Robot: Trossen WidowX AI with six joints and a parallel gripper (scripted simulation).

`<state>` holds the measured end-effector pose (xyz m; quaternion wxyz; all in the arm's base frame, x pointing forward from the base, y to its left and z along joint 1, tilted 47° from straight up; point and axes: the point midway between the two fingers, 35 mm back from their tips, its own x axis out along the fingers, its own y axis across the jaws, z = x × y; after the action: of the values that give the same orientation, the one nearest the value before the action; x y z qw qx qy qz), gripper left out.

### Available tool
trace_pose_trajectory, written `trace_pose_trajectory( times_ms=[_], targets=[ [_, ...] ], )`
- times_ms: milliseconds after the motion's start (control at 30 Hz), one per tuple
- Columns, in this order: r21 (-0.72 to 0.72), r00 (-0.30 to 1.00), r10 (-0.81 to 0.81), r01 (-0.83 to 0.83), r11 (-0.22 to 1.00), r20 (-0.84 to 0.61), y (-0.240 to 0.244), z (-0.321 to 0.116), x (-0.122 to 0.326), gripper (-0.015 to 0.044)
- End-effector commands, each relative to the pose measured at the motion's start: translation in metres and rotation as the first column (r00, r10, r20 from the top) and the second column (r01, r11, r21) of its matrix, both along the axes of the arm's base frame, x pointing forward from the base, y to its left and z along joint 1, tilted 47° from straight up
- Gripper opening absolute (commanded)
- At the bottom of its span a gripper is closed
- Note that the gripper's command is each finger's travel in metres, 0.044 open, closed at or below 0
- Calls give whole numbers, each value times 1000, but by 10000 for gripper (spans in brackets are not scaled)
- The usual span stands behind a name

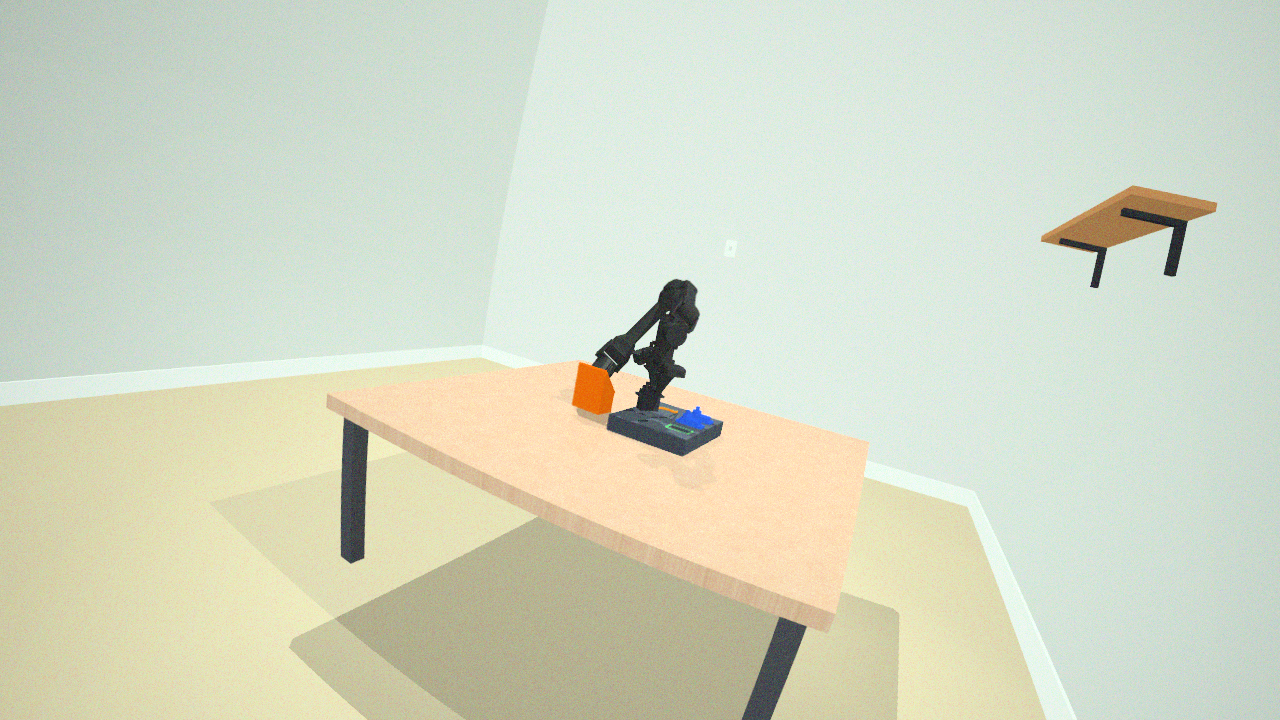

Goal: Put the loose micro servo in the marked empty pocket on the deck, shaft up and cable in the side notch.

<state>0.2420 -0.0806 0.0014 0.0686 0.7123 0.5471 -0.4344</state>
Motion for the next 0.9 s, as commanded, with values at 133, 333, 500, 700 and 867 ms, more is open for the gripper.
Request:
trace_pose_trajectory(
  times_ms=[133, 333, 500, 700, 867],
  targets=[
    [-19, 956, -205, 205, 978, -212, -1, 0, 0, 0],
    [-54, 874, -336, 340, 939, -351, -1, 0, 0, 0],
    [-98, 777, -434, 441, 892, -456, -1, 0, 0, 0],
    [-167, 630, -534, 546, 821, -564, -1, 0, 0, 0],
    [-186, 589, -555, 569, 801, -588, -1, 0, 0, 0]
  ],
)
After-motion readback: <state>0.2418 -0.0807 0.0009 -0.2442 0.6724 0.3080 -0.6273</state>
